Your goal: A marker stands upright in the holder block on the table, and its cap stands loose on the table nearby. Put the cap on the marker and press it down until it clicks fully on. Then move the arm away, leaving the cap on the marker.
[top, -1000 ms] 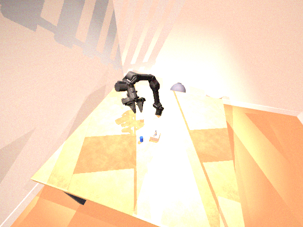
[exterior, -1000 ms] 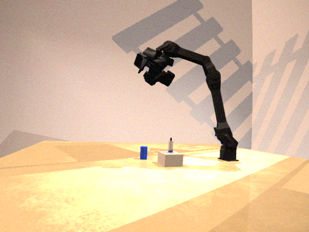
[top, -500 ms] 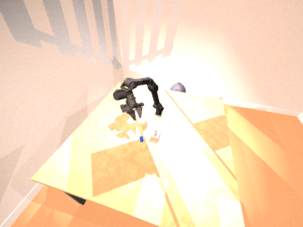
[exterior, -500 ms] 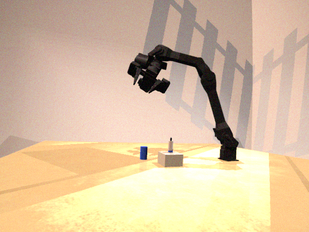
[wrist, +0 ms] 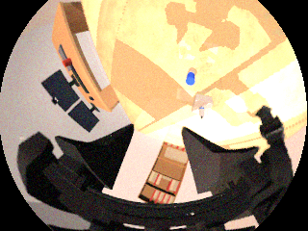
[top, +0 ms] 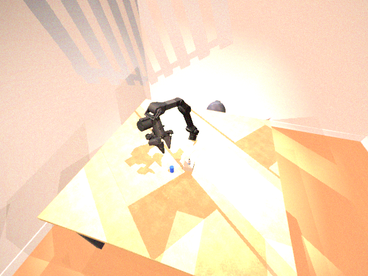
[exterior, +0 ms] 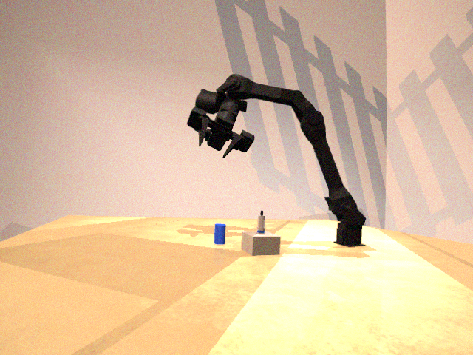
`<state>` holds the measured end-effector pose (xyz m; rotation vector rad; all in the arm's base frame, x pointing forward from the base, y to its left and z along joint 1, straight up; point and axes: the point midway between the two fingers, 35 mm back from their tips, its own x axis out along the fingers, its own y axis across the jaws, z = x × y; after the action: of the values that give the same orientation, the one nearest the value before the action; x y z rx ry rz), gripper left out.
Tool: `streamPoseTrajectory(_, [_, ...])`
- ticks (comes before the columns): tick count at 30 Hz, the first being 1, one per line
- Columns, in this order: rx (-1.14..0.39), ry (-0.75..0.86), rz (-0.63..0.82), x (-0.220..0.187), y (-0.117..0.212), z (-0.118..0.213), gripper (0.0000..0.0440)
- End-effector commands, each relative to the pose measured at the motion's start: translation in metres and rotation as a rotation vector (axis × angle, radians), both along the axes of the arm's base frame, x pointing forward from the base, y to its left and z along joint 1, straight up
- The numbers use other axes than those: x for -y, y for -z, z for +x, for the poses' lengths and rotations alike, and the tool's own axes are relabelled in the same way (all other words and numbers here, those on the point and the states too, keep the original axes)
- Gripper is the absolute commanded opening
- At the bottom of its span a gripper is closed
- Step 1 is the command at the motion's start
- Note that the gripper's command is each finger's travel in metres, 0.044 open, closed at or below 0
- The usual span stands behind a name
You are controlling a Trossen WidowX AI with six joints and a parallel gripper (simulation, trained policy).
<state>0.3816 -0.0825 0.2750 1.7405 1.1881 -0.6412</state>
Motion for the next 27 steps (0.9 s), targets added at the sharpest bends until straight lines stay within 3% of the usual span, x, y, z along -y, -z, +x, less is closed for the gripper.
streamPoseTrajectory(1, [-0.023, -0.015, -0.02, 0.0, 0.008, 0.002, 0.032])
streamPoseTrajectory(27, [-0.211, -0.102, -0.169, 0.001, 0.069, 0.008, 0.0314])
